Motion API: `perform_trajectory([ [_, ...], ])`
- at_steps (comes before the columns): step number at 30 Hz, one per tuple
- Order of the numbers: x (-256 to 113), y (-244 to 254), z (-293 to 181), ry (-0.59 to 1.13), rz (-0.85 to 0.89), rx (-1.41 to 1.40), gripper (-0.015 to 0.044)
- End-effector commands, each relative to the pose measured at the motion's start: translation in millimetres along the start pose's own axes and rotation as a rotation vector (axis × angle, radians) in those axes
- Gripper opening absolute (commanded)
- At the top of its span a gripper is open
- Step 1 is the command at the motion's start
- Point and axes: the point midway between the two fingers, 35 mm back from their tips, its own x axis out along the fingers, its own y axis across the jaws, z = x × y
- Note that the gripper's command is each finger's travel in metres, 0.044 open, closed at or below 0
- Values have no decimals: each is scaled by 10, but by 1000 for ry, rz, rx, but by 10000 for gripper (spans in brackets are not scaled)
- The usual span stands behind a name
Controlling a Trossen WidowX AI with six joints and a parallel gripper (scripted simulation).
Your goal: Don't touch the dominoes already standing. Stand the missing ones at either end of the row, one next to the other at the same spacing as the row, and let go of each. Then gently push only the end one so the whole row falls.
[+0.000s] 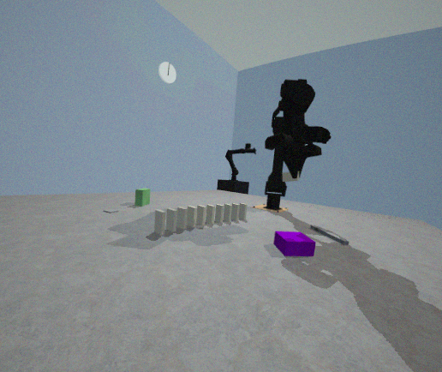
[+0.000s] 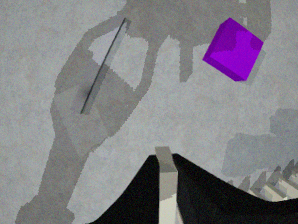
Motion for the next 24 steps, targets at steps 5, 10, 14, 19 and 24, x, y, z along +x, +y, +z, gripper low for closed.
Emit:
perform_trajectory([
  [5, 181, -200, 166, -192, -12, 111, 21],
  [10, 268, -324, 246, -307, -17, 165, 21],
  [14, 320, -418, 297, -397, -19, 201, 21],
  [19, 365, -525, 341, -509, -20, 239, 21],
  [24, 389, -617, 364, -618, -20, 268, 21],
])
